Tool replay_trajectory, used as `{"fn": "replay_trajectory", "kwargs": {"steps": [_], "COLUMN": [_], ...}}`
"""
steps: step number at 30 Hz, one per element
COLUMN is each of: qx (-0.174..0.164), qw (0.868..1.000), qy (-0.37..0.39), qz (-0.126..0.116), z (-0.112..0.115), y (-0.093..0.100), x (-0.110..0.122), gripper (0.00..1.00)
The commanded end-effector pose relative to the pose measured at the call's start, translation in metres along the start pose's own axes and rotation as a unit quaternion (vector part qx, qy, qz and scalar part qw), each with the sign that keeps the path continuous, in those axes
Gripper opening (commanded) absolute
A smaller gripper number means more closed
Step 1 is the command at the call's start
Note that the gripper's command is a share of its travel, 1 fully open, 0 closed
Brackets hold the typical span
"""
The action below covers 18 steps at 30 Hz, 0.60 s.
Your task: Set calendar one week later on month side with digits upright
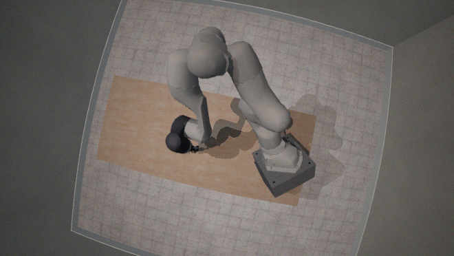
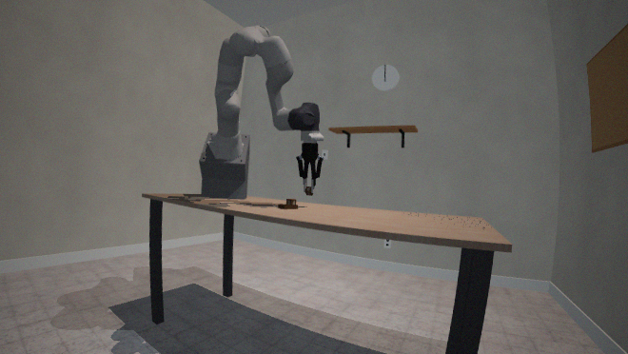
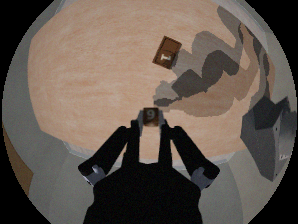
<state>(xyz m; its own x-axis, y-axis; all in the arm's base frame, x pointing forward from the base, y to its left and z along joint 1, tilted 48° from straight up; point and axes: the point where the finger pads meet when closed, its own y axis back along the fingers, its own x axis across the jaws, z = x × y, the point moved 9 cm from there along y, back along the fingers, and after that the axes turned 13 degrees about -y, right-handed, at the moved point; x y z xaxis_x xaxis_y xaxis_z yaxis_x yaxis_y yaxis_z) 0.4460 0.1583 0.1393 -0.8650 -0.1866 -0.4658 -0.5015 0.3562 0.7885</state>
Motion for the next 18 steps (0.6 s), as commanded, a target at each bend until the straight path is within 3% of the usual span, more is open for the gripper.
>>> {"fn": "replay_trajectory", "kwargs": {"steps": [1, 5, 10, 12, 18], "qx": [-0.039, -0.046, -0.113, -0.141, -0.164], "qw": [0.999, 0.998, 0.992, 0.988, 0.985], "qy": [0.037, 0.038, 0.042, 0.04, 0.037], "qz": [0.004, 0.01, 0.04, 0.042, 0.038], "z": [0.007, 0.006, -0.004, -0.011, -0.019], "y": [0.003, 0.003, -0.001, -0.002, -0.003], "x": [-0.001, 0.0, 0.0, -0.003, -0.009], "gripper": [0.17, 0.17, 0.17, 0.17, 0.17]}}
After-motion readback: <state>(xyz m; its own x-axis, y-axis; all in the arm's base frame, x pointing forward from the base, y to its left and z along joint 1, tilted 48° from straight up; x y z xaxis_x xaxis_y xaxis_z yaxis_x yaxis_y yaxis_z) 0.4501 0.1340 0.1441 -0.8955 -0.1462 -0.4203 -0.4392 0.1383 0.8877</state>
